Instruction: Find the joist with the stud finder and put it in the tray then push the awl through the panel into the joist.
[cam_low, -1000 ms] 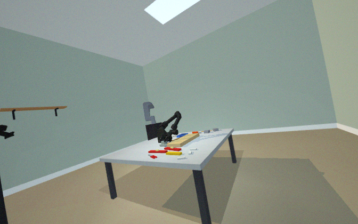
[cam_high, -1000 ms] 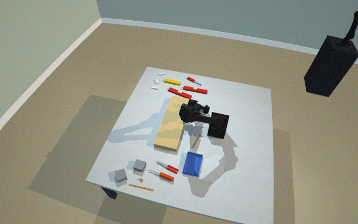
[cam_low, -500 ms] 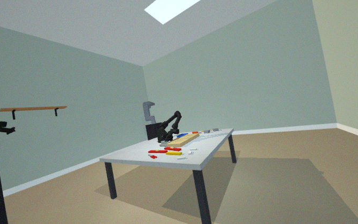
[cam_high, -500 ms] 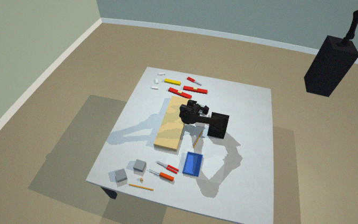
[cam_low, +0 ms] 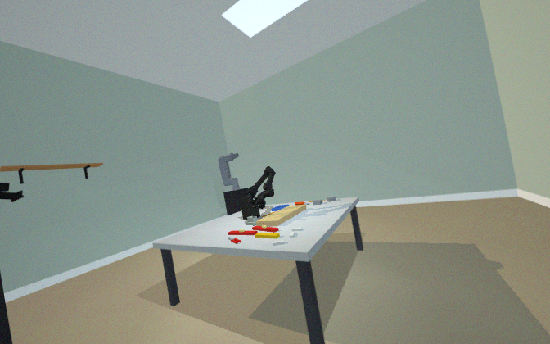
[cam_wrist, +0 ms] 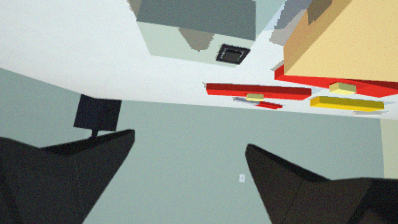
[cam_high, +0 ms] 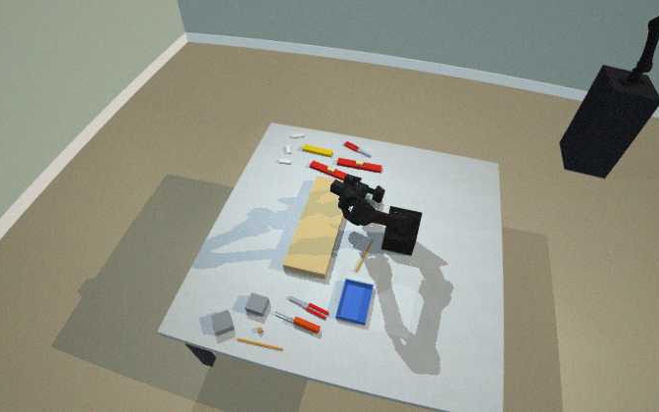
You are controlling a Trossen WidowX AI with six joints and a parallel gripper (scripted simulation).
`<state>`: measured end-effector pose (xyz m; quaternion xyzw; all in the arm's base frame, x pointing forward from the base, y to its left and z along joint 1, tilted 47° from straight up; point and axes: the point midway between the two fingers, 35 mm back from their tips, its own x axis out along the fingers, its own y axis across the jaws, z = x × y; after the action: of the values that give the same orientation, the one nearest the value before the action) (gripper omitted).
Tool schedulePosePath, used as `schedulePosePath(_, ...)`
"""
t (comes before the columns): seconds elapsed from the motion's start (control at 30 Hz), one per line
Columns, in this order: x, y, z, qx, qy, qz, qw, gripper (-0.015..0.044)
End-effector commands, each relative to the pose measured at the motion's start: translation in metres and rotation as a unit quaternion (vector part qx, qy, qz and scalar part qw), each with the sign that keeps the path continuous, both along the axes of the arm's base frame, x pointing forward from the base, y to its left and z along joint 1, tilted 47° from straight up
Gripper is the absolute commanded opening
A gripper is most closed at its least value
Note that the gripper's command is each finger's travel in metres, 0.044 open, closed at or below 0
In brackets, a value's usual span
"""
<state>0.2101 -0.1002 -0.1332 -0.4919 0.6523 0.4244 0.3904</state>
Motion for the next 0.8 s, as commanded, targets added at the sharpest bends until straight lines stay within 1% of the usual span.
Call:
schedulePosePath(0.0,-0.005,-0.013,0.011,-0.001,0.006,0.003,1.0,0.044)
schedulePosePath(0.1,-0.001,-0.007,0.004,0.004,-0.004,-0.013,1.0,0.044)
schedulePosePath(0.13,-0.003,-0.006,0.0,0.019,-0.008,-0.045,0.999,0.044)
schedulePosePath(0.2,-0.011,-0.002,-0.014,0.074,-0.023,-0.167,0.983,0.044)
schedulePosePath(0.27,-0.016,0.002,-0.025,0.13,-0.032,-0.303,0.943,0.044)
schedulePosePath(0.3,-0.018,0.005,-0.03,0.157,-0.035,-0.37,0.915,0.044)
schedulePosePath(0.37,-0.019,0.009,-0.036,0.207,-0.033,-0.499,0.841,0.044)
schedulePosePath(0.43,-0.018,0.011,-0.039,0.255,-0.025,-0.615,0.745,0.044)
schedulePosePath(0.53,-0.012,0.01,-0.038,0.32,-0.001,-0.749,0.58,0.044)
schedulePosePath(0.57,-0.011,0.009,-0.037,0.331,0.004,-0.768,0.549,0.044)
schedulePosePath(0.6,-0.011,0.009,-0.037,0.334,0.006,-0.774,0.538,0.044)
schedulePosePath(0.77,-0.011,0.009,-0.037,0.334,0.006,-0.774,0.538,0.044)
